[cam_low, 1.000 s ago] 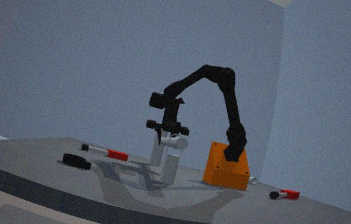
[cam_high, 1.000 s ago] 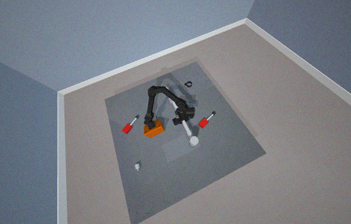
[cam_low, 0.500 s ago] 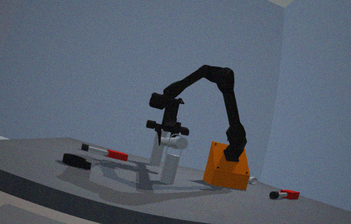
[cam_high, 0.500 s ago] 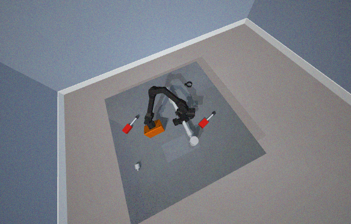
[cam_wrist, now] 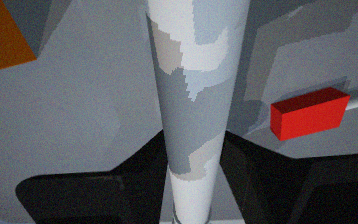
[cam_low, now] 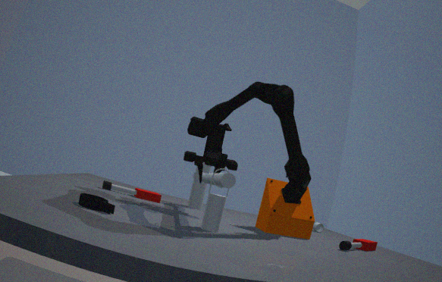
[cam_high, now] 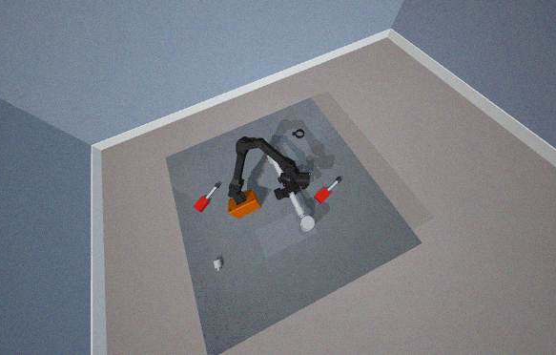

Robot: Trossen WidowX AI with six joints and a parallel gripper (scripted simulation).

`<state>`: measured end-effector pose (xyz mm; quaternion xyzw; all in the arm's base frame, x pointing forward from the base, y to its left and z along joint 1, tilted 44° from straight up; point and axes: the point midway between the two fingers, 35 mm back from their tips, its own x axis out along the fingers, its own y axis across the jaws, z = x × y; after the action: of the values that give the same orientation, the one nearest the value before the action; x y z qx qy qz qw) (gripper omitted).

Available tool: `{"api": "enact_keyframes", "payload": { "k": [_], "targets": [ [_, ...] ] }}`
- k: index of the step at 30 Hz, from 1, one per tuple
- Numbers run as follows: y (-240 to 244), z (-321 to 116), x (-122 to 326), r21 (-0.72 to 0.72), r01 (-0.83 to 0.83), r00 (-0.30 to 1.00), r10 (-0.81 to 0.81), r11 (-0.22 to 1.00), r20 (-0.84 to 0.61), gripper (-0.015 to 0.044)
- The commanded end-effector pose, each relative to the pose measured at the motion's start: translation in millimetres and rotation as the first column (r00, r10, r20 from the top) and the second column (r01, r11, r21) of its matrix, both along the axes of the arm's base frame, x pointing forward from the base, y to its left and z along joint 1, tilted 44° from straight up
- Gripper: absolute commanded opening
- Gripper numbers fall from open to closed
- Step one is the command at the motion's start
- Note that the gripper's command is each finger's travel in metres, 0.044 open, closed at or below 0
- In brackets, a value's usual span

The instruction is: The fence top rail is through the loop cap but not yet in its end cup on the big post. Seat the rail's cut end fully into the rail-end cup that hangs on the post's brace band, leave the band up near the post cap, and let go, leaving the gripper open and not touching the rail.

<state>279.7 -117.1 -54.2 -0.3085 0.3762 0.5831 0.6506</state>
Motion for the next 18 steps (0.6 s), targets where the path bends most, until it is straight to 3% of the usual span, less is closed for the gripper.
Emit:
{"api": "enact_keyframes", "payload": {
  "k": [1,14,18],
  "targets": [
    [-9.4,-1.7,-0.6,-0.024,0.003,1.000,-0.003,1.000,0.003,0.0000],
    [-2.6,-2.1,-0.8,-0.004,0.000,1.000,0.000,1.000,-0.002,0.0000],
    [-2.6,-2.1,-0.8,-0.004,0.000,1.000,0.000,1.000,-0.002,0.0105]
  ]
}}
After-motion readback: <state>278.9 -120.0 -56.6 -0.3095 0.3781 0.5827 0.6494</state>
